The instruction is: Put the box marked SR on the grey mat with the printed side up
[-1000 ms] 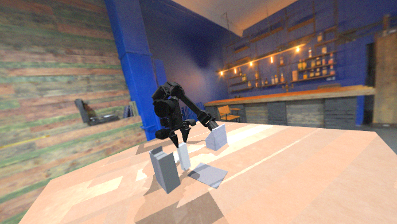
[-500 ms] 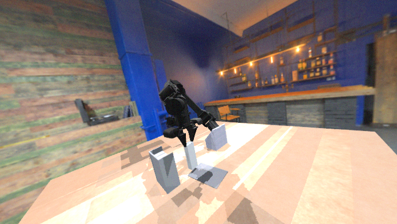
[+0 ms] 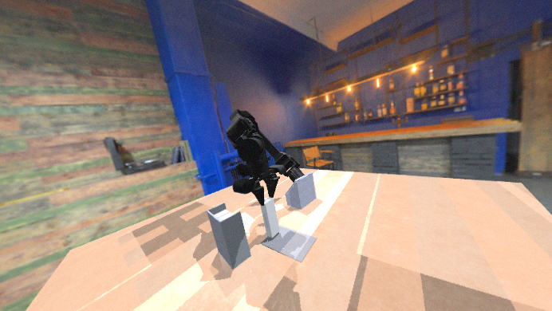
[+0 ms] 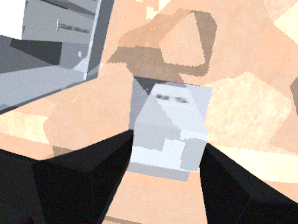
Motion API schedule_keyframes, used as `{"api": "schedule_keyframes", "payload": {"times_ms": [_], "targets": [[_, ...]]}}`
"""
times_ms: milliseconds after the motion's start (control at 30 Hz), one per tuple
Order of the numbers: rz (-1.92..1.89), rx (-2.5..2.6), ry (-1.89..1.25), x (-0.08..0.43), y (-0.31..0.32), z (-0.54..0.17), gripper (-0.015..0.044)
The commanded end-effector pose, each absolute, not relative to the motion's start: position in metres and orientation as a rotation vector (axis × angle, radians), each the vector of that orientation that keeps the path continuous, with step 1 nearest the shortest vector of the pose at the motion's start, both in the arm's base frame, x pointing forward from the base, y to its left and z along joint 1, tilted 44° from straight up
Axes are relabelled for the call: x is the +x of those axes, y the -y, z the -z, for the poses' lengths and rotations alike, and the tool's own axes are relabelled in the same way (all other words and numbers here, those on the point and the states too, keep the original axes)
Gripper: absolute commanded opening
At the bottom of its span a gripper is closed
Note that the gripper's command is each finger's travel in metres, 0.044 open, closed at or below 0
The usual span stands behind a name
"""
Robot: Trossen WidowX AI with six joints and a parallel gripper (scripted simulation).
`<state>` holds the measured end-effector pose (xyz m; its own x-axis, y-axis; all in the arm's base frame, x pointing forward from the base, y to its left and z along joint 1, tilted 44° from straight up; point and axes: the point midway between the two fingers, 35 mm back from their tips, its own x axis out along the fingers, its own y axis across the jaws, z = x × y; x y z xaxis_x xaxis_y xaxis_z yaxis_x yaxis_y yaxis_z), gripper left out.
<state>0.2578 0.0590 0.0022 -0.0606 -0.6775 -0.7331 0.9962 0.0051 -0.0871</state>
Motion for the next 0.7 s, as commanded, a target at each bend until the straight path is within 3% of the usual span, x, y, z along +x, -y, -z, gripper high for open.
{"api": "schedule_keyframes", "payload": {"times_ms": [0,167,300,667], "targets": [[1.502,0.577,-0.717,0.257,-0.055,0.002,0.0153],[1.502,0.577,-0.716,0.257,-0.052,0.005,0.0153],[1.506,0.582,-0.717,0.257,-0.054,0.003,0.0237],[1.502,0.578,-0.717,0.258,-0.063,-0.007,0.0237]]}}
